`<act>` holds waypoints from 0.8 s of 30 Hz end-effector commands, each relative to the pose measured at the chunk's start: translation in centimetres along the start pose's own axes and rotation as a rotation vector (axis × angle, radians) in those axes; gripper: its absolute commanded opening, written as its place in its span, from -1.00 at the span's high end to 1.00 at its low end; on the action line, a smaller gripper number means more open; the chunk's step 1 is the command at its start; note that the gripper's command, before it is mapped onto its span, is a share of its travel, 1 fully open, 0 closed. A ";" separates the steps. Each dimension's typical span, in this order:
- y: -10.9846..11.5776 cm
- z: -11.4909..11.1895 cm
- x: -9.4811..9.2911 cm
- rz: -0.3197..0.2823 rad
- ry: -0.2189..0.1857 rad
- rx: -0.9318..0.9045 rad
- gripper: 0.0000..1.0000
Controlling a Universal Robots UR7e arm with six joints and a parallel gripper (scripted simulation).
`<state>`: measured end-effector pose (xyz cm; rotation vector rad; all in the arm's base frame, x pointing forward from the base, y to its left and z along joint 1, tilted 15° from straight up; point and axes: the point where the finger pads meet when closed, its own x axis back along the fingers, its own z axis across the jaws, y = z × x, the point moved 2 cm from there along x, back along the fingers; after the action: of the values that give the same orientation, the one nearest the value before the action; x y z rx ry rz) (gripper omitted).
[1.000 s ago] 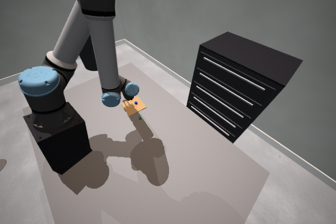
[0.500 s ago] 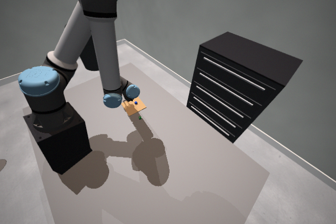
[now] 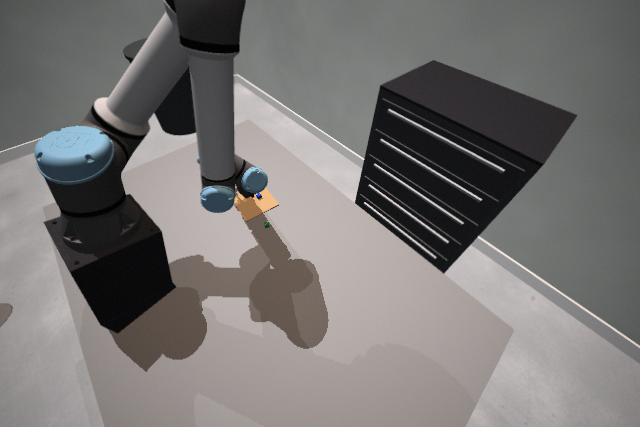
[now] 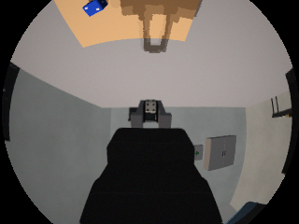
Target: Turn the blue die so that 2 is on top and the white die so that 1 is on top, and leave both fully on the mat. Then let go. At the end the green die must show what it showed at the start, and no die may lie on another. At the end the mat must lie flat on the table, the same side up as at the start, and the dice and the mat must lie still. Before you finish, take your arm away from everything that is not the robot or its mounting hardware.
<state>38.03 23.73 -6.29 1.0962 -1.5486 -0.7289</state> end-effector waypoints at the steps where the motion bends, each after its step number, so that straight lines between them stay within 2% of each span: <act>1: -1.7 0.0 -0.9 0.000 0.000 0.000 0.32; 13: -4.4 0.0 -2.2 0.000 0.000 0.000 0.32; 24: -4.8 0.0 -2.4 0.000 0.000 0.000 0.32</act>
<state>39.31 24.01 -11.37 1.0958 -1.5475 -0.7295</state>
